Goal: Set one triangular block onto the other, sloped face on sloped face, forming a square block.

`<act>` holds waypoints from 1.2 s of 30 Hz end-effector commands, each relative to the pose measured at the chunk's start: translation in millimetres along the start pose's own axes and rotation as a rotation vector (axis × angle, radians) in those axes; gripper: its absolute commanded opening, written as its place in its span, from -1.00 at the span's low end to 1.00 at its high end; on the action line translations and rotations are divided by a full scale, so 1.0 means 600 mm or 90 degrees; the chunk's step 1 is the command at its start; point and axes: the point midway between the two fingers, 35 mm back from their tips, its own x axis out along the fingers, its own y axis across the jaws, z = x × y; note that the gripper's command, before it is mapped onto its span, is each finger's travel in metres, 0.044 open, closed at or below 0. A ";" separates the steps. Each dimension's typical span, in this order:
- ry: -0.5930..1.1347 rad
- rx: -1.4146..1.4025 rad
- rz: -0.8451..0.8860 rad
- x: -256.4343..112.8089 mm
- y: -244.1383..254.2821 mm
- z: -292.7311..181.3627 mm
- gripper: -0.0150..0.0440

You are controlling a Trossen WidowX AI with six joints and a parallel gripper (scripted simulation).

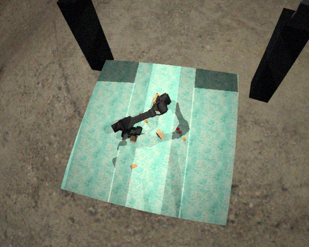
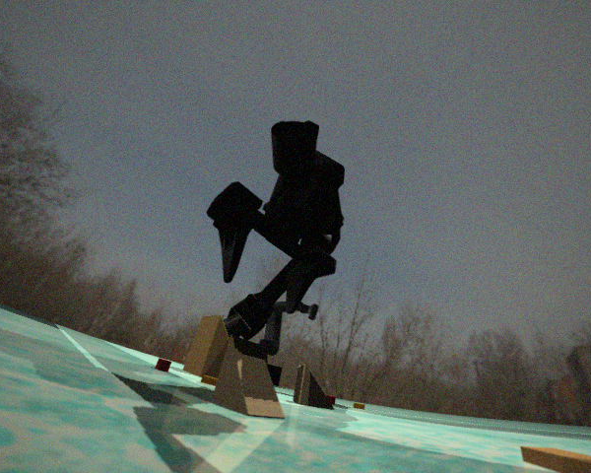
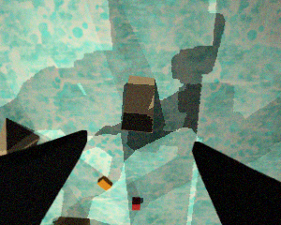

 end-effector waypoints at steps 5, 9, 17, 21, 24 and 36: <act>0.000 0.000 0.003 0.021 0.000 0.003 1.00; 0.000 0.001 0.003 0.032 0.000 0.005 1.00; 0.000 0.001 0.002 0.054 0.000 0.009 1.00; 0.000 0.001 0.002 0.065 0.000 0.010 1.00; 0.000 0.001 0.002 0.073 0.000 0.011 1.00; 0.000 0.001 0.003 0.105 0.001 0.013 1.00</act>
